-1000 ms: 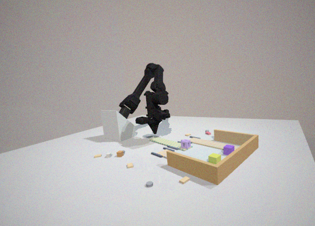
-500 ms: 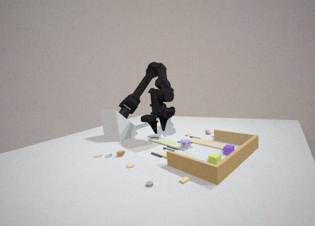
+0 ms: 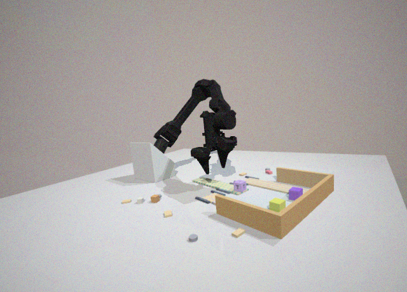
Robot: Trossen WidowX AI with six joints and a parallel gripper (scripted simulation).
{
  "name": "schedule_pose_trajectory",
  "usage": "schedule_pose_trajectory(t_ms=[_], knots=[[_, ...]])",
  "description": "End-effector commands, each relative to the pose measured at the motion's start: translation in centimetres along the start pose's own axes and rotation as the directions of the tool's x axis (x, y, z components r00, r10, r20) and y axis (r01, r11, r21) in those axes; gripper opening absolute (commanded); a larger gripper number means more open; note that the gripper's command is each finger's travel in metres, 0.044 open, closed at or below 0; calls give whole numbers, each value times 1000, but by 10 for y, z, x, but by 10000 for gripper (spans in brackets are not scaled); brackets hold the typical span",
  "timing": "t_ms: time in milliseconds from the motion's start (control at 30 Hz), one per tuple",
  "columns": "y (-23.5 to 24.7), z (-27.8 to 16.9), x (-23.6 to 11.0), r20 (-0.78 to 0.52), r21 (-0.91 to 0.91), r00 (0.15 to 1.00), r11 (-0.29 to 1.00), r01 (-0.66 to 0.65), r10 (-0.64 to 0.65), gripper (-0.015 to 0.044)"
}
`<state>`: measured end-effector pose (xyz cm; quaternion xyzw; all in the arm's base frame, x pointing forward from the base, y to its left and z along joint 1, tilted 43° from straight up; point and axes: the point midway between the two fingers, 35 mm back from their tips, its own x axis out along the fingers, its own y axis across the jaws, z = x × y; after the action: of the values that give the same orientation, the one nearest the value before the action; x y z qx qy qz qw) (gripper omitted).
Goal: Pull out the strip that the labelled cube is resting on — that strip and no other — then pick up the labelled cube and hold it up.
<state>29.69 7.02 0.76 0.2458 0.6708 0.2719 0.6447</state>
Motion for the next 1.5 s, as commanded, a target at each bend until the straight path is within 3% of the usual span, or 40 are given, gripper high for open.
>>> schedule_pose_trajectory(t_ms=[0,1033,1267,1467], knots=[[-2,16,-2,-1,-3,1000,1000,1,-1,440],[-15,116,-13,4,-7,1000,1000,2,-2,440],[-15,117,-4,4,-7,1000,1000,2,-2,256],[-15,117,6,4,-7,1000,1000,2,-2,250]])
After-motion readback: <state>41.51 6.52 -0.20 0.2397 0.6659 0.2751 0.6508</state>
